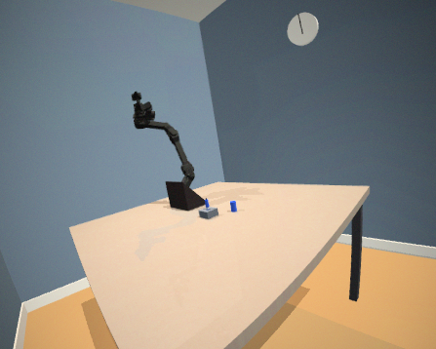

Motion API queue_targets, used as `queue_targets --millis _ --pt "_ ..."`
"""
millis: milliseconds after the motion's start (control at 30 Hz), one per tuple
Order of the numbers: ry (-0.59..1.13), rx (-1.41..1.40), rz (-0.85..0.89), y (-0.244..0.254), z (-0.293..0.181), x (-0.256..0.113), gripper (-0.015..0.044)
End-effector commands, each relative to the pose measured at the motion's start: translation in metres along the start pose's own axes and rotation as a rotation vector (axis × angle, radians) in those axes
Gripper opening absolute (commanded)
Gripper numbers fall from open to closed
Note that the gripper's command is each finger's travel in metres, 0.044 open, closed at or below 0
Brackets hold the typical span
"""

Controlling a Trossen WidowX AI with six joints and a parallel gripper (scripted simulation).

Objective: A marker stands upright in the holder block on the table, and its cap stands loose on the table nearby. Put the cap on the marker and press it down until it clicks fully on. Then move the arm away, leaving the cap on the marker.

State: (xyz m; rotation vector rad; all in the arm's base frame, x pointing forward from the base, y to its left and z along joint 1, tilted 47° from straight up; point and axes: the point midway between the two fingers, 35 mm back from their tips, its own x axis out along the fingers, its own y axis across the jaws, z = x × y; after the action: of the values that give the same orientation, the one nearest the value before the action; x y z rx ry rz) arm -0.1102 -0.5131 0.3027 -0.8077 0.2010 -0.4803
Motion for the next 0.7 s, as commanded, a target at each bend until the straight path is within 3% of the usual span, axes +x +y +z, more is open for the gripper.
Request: queue_targets --millis 0,167,300,400,667 --pt "-0.004 0.001 -0.005 -0.001 0.001 0.001 0.0374" --pt "-0.101 0.131 -0.025 -0.003 0.017 0.058 0.0252" --pt "-0.163 0.302 0.032 0.014 0.027 0.120 0.0252" --pt "-0.164 0.440 -0.021 0.011 0.021 0.131 0.0252" --pt "-0.176 0.746 0.146 0.078 0.051 0.244 0.0252"
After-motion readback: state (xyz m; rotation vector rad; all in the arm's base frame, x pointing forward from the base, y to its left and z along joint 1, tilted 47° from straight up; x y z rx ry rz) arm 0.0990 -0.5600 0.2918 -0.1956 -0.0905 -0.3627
